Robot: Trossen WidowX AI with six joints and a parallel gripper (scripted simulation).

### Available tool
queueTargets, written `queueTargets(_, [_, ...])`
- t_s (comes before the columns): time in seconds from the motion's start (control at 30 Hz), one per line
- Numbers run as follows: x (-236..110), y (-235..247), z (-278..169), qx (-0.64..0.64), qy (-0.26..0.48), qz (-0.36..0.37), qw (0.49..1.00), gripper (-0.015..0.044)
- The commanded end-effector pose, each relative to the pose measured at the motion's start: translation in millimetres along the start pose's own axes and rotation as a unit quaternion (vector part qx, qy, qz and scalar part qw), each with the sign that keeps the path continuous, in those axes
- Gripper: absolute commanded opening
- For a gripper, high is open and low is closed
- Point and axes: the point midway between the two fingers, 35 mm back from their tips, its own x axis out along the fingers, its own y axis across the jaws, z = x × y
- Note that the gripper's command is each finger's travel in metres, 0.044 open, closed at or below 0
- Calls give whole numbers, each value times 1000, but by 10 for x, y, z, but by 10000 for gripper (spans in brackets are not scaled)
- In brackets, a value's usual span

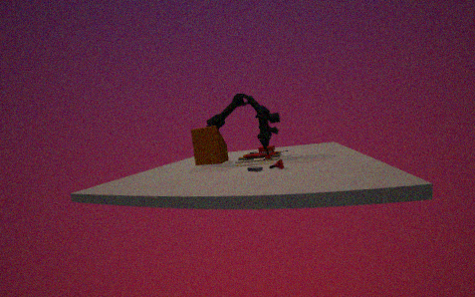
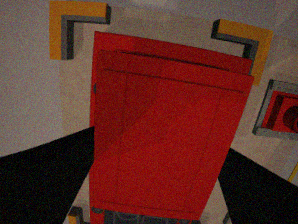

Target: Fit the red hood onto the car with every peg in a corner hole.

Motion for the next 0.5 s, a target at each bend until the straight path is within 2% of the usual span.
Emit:
queueTargets(0.0, [9,-10,-9,2,2,-1,1000,0])
queueTargets(0.47, [-48,-7,-4,1,1,-1,1000,0])
